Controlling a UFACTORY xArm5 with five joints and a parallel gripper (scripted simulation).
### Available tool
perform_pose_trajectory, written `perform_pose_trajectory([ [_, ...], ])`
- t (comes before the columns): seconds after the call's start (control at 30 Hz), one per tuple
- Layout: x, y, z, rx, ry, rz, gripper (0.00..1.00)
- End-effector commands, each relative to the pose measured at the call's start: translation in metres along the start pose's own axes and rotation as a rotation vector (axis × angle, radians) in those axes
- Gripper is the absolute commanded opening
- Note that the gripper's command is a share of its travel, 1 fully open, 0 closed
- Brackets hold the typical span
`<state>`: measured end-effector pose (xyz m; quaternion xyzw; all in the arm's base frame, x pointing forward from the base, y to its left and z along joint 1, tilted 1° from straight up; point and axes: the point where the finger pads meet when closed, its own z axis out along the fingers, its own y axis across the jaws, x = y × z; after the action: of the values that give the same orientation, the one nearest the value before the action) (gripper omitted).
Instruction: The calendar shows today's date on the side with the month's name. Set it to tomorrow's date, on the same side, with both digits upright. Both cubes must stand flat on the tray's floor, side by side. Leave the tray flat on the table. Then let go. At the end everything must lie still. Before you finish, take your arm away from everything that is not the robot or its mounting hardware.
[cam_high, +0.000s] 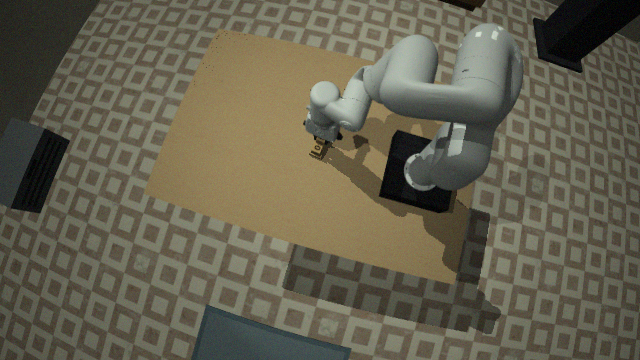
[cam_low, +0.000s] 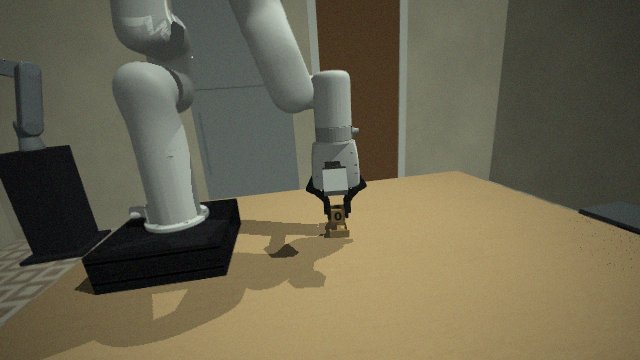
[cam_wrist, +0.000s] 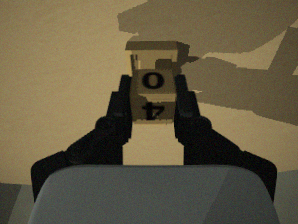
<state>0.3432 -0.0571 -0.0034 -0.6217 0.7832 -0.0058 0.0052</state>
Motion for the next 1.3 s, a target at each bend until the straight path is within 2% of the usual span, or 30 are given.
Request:
perform_pose_trajectory([
  [0.0,0.0000,-0.0012,0.0031,0.003,0.000,0.000,0.29],
  [0.53,0.0000,-0.0013,0.0110,0.003,0.000,0.000,0.29],
  [1.27,0.0000,-0.0013,0.0117,0.003,0.000,0.000,0.29],
])
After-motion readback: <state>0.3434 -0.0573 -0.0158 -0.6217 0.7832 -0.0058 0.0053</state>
